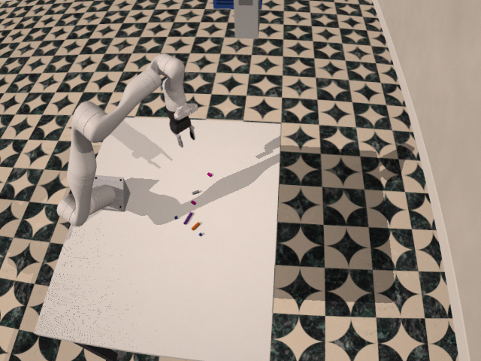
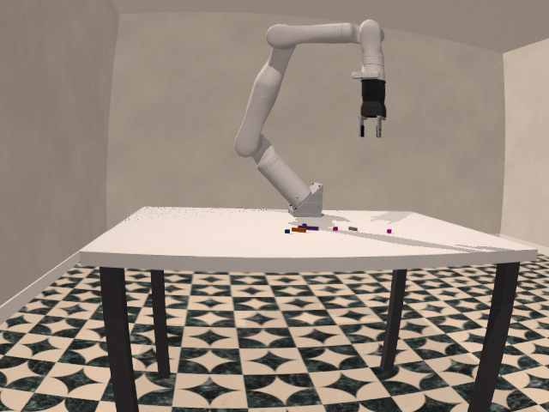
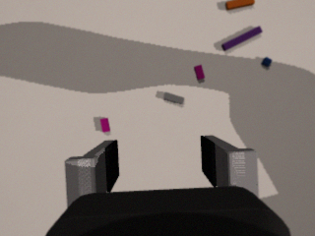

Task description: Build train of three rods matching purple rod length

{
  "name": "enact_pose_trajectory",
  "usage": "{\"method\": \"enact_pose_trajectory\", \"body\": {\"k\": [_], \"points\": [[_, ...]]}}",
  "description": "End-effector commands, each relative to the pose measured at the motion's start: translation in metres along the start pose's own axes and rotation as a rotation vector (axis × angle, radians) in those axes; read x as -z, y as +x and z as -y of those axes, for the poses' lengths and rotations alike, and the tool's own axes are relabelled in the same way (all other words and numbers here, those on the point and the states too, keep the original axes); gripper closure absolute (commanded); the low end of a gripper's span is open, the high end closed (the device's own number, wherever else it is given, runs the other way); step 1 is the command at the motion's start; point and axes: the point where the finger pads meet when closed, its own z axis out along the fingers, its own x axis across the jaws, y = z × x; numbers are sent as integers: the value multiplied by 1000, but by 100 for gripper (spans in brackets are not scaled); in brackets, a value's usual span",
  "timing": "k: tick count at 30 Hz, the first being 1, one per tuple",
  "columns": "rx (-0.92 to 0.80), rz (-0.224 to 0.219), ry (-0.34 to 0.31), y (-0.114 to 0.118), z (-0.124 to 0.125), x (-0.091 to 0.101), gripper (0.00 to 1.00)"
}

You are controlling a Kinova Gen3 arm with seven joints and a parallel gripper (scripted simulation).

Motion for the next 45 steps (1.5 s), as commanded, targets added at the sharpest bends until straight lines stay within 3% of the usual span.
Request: {"method": "enact_pose_trajectory", "body": {"k": [1,10,17,24,27,36,45], "points": [[-5,4,-1,0,1,-2,0],[81,-5,11,10,26,-27,0],[292,-17,27,42,68,-79,0],[558,-26,31,85,92,-134,0],[601,-26,30,92,94,-142,0],[941,-5,8,150,92,-196,0],[1038,2,-3,168,86,-209,0]]}}
